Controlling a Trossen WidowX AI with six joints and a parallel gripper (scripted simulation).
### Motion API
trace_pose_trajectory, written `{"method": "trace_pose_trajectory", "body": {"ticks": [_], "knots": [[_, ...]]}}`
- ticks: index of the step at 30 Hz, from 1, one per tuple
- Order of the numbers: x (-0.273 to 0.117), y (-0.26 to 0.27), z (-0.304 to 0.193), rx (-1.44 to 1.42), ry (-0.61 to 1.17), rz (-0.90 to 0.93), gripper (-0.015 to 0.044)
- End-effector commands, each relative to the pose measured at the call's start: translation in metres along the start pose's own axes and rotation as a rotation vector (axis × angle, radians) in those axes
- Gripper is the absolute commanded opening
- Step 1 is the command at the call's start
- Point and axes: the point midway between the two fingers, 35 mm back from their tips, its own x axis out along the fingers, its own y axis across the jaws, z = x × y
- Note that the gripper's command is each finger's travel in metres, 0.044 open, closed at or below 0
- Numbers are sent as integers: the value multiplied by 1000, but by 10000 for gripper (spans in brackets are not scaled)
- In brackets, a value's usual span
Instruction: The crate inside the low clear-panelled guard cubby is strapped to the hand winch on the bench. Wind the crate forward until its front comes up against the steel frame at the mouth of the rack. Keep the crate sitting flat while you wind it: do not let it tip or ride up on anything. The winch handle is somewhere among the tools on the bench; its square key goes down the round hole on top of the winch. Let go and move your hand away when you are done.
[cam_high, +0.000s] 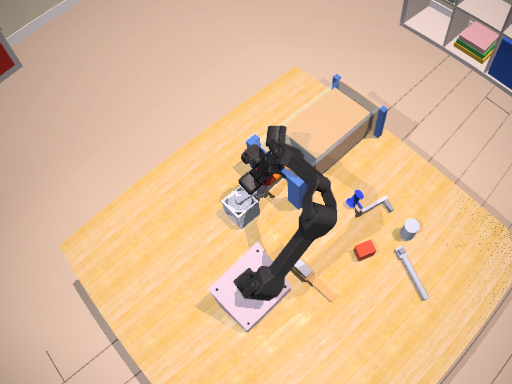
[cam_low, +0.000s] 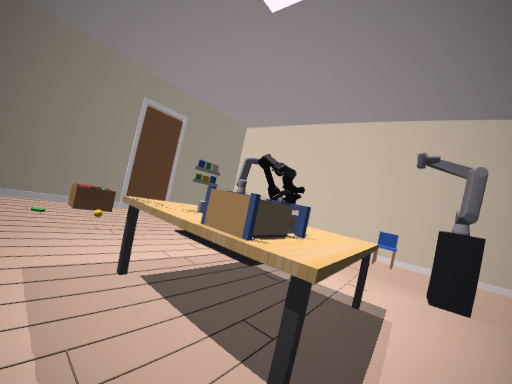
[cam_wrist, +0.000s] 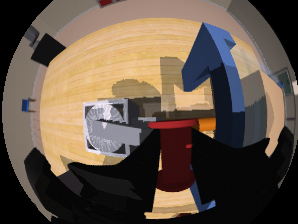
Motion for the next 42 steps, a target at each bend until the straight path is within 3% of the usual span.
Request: {"method": "trace_pose_trajectory", "body": {"ticks": [1, 42], "knots": [[7, 0, 14, 0, -16, -1, 0], [30, 21, 69, 1, -21, -2, 0]]}}
